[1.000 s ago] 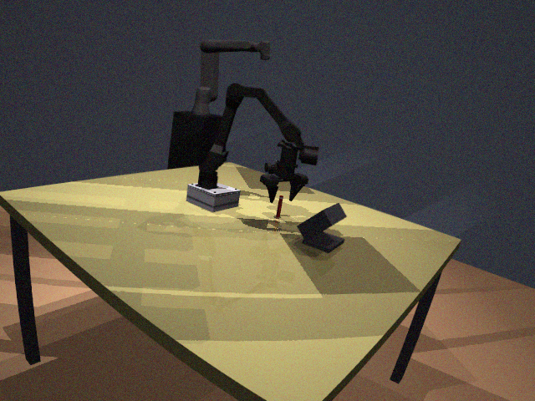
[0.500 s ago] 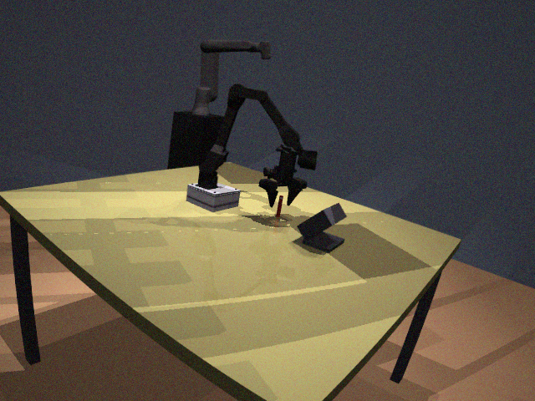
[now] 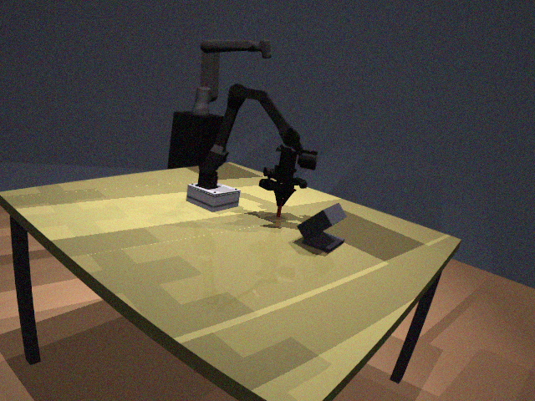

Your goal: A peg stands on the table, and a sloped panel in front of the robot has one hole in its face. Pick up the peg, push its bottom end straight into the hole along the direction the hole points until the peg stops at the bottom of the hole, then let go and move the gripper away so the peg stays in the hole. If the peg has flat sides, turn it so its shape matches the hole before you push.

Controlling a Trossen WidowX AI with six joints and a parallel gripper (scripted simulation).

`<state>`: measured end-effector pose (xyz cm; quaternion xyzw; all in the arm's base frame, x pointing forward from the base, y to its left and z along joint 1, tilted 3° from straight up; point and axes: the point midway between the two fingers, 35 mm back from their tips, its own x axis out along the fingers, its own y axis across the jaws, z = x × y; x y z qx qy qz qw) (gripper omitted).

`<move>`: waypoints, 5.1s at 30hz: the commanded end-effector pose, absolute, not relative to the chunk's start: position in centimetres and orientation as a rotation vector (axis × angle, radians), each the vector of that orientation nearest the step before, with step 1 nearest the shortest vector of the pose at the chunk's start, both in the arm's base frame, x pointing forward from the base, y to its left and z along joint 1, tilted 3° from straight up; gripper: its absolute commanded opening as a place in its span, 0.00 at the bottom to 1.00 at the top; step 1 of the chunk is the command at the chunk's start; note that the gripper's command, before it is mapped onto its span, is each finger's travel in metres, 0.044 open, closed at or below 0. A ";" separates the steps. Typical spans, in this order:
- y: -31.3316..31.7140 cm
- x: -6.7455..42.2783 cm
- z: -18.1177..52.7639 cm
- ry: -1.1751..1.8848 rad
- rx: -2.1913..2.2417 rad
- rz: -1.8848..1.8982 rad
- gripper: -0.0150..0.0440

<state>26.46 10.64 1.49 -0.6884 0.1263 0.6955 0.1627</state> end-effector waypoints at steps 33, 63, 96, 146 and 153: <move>10.1 27.3 9.5 0.343 -1.999 1.942 0.25; 6.9 30.4 10.2 0.229 -2.229 1.641 0.25; 2.7 32.9 12.3 0.190 -2.484 1.281 0.25; 0.1 37.2 10.4 0.206 -2.618 1.077 0.25; -0.1 37.5 10.1 0.211 -2.618 1.066 0.25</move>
